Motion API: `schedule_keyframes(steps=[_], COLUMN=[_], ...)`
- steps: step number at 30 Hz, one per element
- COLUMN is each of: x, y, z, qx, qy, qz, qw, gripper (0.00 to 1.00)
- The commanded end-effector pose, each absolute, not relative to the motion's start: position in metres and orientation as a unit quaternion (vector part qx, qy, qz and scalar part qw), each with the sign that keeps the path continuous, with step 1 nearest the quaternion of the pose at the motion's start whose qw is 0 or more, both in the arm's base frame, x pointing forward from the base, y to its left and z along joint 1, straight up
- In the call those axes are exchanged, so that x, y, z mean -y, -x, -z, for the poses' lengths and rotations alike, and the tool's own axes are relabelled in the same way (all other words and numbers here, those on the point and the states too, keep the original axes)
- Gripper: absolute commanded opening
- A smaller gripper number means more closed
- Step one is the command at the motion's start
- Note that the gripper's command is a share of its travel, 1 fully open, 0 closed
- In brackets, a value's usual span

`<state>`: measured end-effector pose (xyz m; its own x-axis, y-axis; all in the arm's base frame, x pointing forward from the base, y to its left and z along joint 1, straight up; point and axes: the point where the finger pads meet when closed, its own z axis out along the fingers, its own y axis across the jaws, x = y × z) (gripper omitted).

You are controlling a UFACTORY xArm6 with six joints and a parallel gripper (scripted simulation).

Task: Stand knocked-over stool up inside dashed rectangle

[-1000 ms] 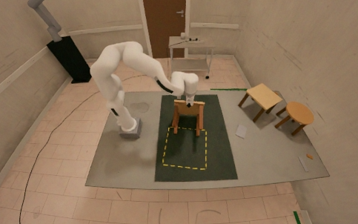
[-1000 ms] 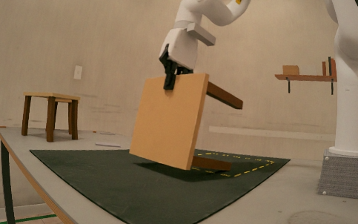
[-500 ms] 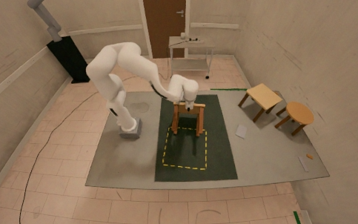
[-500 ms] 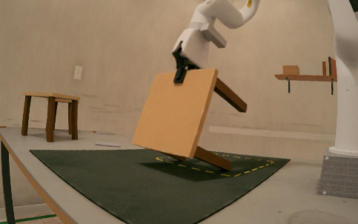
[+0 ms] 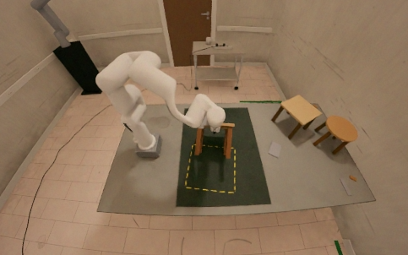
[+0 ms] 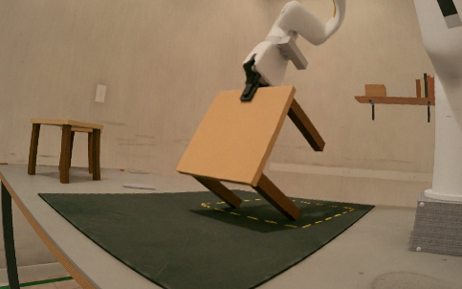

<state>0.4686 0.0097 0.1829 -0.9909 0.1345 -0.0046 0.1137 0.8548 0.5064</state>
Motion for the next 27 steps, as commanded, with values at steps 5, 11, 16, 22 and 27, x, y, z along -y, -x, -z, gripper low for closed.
schedule_keyframes(steps=[5, 11, 16, 22, 27], x=[0.029, 0.047, 0.069, 0.094, 0.106], y=[-0.464, -0.462, -0.459, -0.456, -0.454], z=[-0.191, -0.192, -0.192, -0.190, -0.188], qx=[-0.941, -0.930, -0.915, -0.895, -0.884], qy=[-0.061, -0.061, -0.059, -0.058, -0.057], qz=[-0.332, -0.362, -0.399, -0.442, -0.462], qw=[0.024, 0.026, 0.028, 0.031, 0.032], gripper=[0.21, 0.21, 0.21, 0.21, 0.21])
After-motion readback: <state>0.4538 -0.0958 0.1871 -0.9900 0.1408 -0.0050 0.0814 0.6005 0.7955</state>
